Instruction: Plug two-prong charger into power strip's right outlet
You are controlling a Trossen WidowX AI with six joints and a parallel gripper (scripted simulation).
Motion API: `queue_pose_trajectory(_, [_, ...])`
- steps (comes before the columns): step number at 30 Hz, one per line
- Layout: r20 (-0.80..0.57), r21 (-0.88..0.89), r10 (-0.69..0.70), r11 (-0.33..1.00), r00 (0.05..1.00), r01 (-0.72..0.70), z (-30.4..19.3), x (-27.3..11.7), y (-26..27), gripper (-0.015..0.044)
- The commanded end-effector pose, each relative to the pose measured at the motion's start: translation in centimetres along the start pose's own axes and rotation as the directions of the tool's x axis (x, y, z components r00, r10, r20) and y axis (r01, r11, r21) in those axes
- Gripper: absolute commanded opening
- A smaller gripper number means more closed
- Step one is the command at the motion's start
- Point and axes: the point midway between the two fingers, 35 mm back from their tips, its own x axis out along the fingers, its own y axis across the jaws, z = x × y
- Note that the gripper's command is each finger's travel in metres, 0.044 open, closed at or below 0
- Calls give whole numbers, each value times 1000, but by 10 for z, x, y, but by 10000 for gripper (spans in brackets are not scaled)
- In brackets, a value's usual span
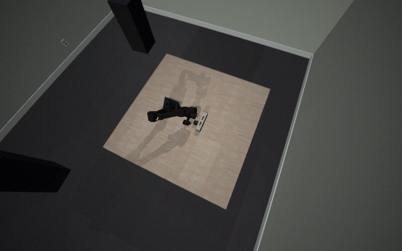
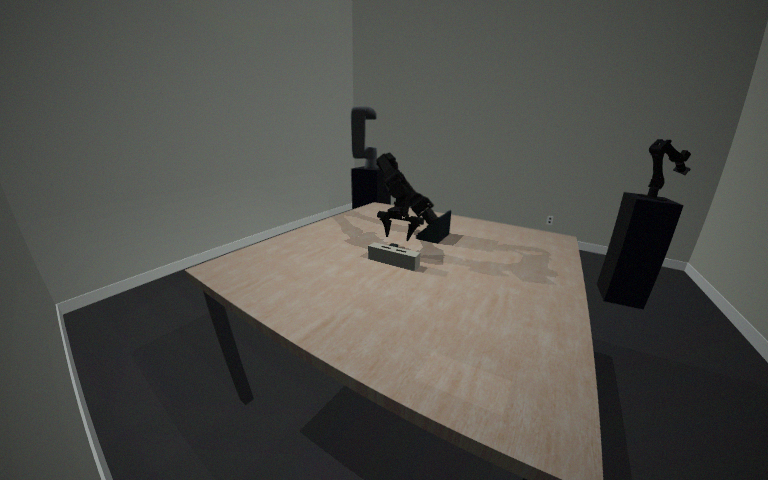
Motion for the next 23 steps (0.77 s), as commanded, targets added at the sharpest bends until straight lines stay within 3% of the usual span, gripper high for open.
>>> queue_pose_trajectory(1, [207,2,-3,1000,978,3,10,-25,0,440])
queue_pose_trajectory(23, [243,5,-3,1000,970,2,11,-30,0,440])
